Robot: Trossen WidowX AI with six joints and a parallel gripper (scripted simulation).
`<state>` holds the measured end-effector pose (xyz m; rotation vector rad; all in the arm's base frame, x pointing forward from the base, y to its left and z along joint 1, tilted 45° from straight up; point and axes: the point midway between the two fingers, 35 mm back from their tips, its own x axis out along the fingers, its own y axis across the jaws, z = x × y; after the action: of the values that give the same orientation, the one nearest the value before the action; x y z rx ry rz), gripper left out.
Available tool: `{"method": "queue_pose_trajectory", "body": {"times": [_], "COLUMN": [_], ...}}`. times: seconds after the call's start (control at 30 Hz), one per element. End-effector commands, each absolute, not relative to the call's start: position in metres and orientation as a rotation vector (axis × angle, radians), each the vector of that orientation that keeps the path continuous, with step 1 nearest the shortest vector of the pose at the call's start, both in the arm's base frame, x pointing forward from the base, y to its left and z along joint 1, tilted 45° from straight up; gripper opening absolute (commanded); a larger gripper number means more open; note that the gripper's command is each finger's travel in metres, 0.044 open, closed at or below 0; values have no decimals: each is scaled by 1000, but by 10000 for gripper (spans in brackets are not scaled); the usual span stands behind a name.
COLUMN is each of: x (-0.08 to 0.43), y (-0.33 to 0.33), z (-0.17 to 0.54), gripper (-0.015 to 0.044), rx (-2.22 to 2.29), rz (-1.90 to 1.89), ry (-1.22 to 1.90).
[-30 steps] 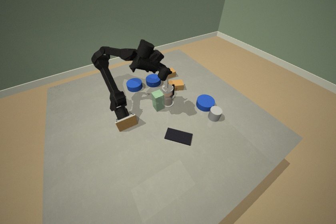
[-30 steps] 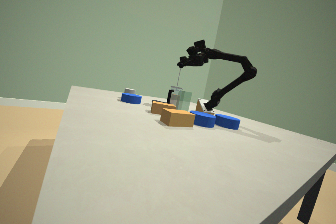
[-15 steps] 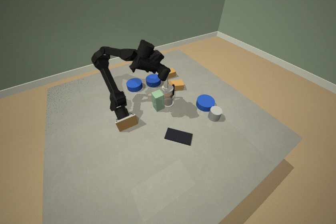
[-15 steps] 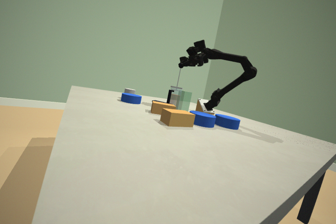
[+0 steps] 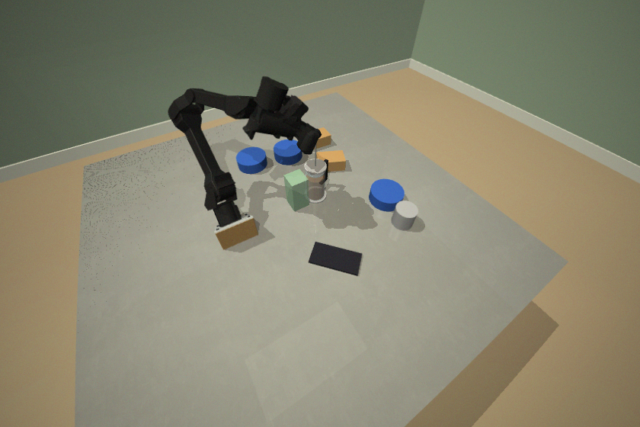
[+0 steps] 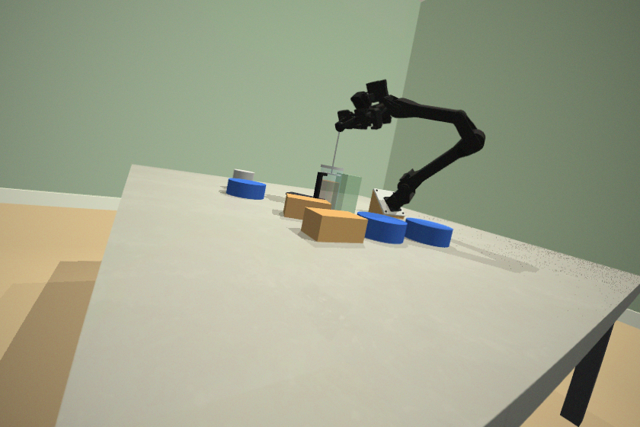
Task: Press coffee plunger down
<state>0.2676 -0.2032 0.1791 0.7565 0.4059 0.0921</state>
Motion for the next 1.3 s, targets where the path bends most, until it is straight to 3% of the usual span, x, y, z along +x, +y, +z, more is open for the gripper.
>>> {"method": "queue_pose_trajectory", "body": {"times": [0.0,1.27], "x": [270,282], "y": [-192,-152], "z": [164,117], "gripper": [128,128], "rx": [771,771], "rz": [96,95], "ry": [435,434]}}
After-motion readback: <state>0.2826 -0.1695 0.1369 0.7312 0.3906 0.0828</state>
